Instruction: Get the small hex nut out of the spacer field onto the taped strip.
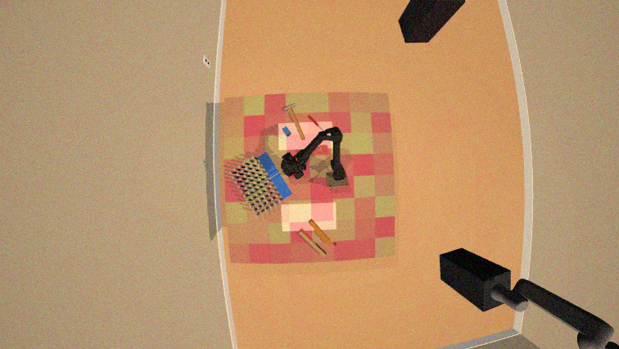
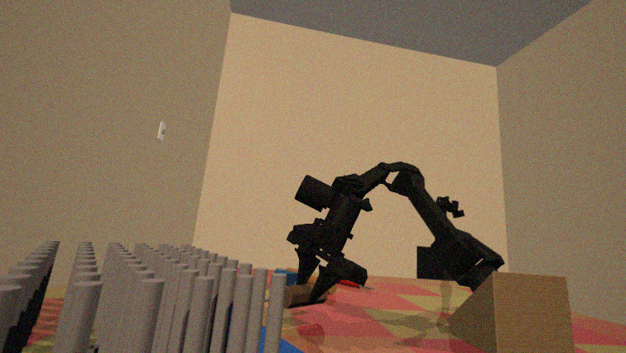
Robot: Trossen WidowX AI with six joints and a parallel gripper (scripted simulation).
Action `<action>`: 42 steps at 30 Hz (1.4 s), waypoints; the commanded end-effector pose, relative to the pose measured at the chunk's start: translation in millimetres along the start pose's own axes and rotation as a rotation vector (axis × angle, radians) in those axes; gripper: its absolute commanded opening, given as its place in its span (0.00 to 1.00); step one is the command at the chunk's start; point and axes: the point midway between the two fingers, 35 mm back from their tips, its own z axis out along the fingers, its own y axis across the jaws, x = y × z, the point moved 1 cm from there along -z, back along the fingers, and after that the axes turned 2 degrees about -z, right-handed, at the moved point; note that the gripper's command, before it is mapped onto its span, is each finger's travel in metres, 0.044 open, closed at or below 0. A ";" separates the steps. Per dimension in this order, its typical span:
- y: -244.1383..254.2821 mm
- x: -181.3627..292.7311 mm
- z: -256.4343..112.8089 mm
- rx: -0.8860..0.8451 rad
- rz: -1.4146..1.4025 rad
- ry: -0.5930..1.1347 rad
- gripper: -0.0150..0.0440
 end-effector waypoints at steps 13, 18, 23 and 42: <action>-4.9 -12.4 0.9 0.011 0.016 -0.007 0.25; -5.1 -15.3 1.7 0.011 0.016 -0.007 0.25; -5.2 -18.2 2.5 0.011 0.016 -0.007 0.25; -5.9 -29.3 5.6 0.011 0.017 -0.007 0.25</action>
